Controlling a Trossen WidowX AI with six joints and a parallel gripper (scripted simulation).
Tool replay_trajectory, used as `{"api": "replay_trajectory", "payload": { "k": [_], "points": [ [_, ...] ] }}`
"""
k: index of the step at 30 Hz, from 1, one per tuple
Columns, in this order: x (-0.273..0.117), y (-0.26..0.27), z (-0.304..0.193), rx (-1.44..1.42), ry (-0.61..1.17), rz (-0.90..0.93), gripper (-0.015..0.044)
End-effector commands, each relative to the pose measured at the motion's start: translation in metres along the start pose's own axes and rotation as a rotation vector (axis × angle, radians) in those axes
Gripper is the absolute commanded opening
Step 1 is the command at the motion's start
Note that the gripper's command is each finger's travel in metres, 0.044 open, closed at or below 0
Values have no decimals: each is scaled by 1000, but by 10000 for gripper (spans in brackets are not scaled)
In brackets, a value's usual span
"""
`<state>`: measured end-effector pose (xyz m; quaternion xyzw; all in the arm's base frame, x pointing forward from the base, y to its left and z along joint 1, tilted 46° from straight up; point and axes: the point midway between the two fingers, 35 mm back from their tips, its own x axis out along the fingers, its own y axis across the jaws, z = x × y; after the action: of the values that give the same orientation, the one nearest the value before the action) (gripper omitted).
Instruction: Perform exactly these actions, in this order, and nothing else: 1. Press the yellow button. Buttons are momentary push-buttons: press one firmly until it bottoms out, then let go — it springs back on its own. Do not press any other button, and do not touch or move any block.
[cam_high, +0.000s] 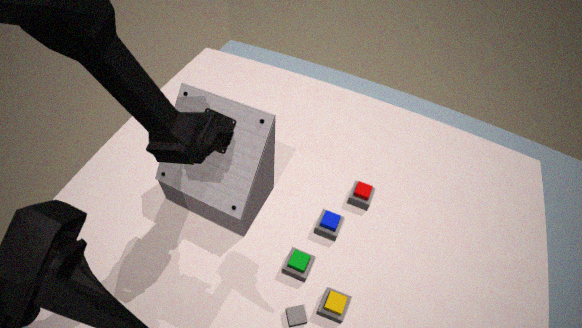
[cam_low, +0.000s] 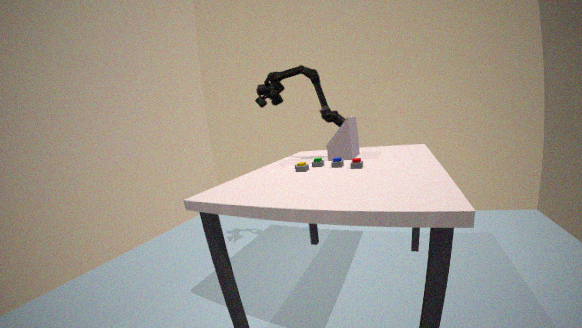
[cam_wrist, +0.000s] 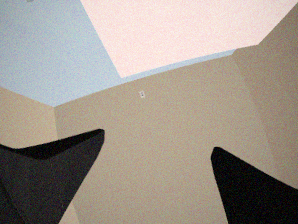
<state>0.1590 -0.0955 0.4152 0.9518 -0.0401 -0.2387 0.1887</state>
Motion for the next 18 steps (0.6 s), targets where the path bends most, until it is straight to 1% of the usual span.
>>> {"api": "replay_trajectory", "payload": {
  "k": [1, 3, 6, 12, 18],
  "points": [
    [2, 1, 1, -1, -6, -3, 400],
    [16, 7, 13, -28, -53, -28, 400],
    [45, 16, 36, -223, -153, -96, 400],
    [107, 18, 80, -658, -327, -285, 400],
    [165, 1, 118, -1146, -456, -535, 400]
  ]
}}
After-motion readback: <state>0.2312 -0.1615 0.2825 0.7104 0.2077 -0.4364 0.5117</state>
